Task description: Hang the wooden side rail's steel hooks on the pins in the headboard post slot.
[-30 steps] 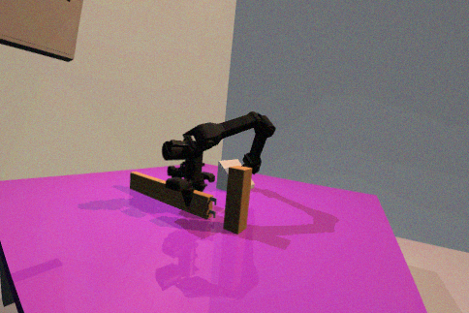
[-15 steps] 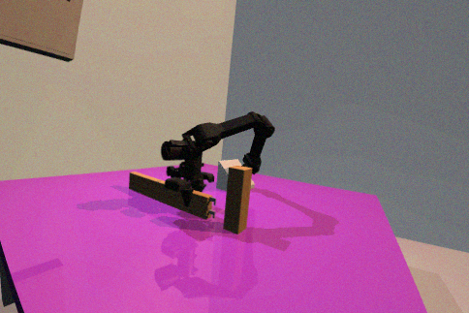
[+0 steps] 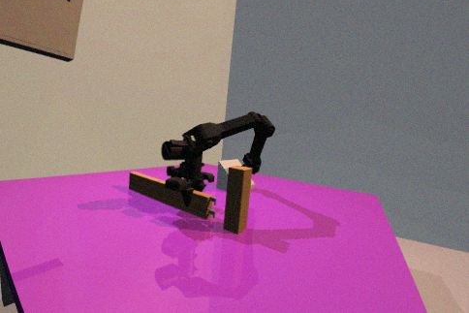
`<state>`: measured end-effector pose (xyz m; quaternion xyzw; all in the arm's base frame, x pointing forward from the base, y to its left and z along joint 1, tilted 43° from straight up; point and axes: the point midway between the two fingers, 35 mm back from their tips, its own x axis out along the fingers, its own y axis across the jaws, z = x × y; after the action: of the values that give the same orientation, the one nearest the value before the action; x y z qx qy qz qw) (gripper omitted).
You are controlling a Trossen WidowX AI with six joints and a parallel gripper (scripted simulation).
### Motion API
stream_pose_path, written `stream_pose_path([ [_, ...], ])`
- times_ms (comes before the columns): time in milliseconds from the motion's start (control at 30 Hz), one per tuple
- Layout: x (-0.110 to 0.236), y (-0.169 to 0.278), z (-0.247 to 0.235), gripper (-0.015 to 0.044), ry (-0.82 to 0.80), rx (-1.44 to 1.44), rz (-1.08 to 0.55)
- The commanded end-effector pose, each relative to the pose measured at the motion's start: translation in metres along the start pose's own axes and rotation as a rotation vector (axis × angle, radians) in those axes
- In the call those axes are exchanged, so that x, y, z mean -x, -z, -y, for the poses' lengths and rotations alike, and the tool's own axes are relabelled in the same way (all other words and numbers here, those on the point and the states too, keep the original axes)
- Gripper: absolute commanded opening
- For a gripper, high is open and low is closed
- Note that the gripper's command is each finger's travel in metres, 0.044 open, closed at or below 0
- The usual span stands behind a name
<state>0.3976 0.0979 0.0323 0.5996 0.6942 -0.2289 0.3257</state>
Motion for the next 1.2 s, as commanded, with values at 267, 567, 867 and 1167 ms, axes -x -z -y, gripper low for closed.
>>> stream_pose_path([
  [267,0.0037,0.0003,-0.001,0.0,-0.007,0.025,0.004],
  [567,0.0052,0.0003,-0.001,0.0,-0.007,0.025,0.004],
  [867,0.0067,0.0003,-0.001,0.0,-0.007,0.025,0.004],
  [1167,0.0082,0.0003,-0.001,0.0,-0.007,0.025,0.004],
])
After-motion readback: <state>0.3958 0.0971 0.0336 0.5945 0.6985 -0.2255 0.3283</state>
